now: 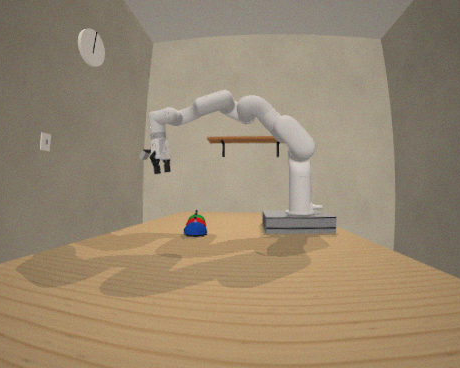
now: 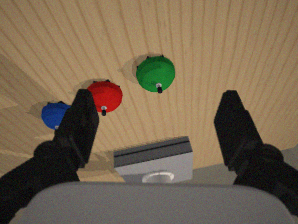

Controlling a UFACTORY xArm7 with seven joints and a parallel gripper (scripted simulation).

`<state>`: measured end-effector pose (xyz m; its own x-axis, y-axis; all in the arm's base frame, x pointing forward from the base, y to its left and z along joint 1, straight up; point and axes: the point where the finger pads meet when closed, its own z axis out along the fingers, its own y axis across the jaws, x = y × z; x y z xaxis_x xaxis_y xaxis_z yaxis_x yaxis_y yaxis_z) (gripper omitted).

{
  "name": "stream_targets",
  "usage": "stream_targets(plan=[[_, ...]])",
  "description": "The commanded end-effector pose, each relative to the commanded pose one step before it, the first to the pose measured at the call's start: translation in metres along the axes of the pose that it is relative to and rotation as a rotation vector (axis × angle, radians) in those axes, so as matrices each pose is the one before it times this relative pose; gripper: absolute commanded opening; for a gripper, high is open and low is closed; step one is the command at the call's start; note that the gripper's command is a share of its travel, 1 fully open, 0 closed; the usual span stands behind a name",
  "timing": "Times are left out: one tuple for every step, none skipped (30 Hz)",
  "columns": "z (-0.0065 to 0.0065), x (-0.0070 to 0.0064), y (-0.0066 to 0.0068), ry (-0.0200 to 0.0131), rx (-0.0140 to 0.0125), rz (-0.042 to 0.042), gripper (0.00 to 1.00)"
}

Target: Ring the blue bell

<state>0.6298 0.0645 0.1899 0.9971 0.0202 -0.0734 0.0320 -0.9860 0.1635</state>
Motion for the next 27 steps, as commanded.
stream_targets(plan=[[-0.00285, 0.00085, 0.00038, 0.00571, 0.00073, 0.0009, 1.0], [0.0, 0.0, 0.0, 0.0, 0.0, 0.0, 1.0], [0.0, 0.0, 0.0, 0.0, 0.0, 0.0, 1.0], [0.0, 0.0, 0.0, 0.0, 0.0, 0.0, 1.0], [0.0, 0.0, 0.0, 0.0, 0.0, 0.0, 1.0], [0.0, 0.0, 0.0, 0.0, 0.0, 0.0, 1.0], [0.0, 0.0, 0.0, 0.0, 0.0, 0.0, 1.0], [0.0, 0.0, 0.0, 0.0, 0.0, 0.0, 1.0], [0.0, 0.0, 0.0, 0.0, 0.0, 0.0, 1.0], [0.0, 0.0, 0.0, 0.0, 0.0, 0.0, 1.0], [0.0, 0.0, 0.0, 0.0, 0.0, 0.0, 1.0], [0.0, 0.0, 0.0, 0.0, 0.0, 0.0, 1.0], [0.0, 0.0, 0.0, 0.0, 0.0, 0.0, 1.0], [0.0, 0.0, 0.0, 0.0, 0.0, 0.0, 1.0], [0.0, 0.0, 0.0, 0.0, 0.0, 0.0, 1.0], [0.0, 0.0, 0.0, 0.0, 0.0, 0.0, 1.0], [0.0, 0.0, 0.0, 0.0, 0.0, 0.0, 1.0], [0.00002, -0.00003, -0.00007, 0.00003, 0.00009, -0.00052, 1.0], [0.0001, -0.0002, -0.00049, 0.00018, 0.00062, -0.00341, 1.0], [0.00025, -0.0005, -0.00124, 0.00047, 0.00157, -0.00871, 1.0], [0.00046, -0.00092, -0.00228, 0.00088, 0.00284, -0.01589, 1.0], [0.00071, -0.0014, -0.00354, 0.00144, 0.00431, -0.02449, 1.0], [0.001, -0.00192, -0.00499, 0.00214, 0.00585, -0.03407, 1.0], [0.00132, -0.00241, -0.0066, 0.003, 0.00735, -0.04424, 1.0], [0.00167, -0.00285, -0.00833, 0.00404, 0.00866, -0.05462, 1.0], [0.00203, -0.00318, -0.01014, 0.00522, 0.00968, -0.06489, 1.0], [0.00242, -0.00334, -0.01198, 0.00651, 0.0103, -0.07473, 1.0]])
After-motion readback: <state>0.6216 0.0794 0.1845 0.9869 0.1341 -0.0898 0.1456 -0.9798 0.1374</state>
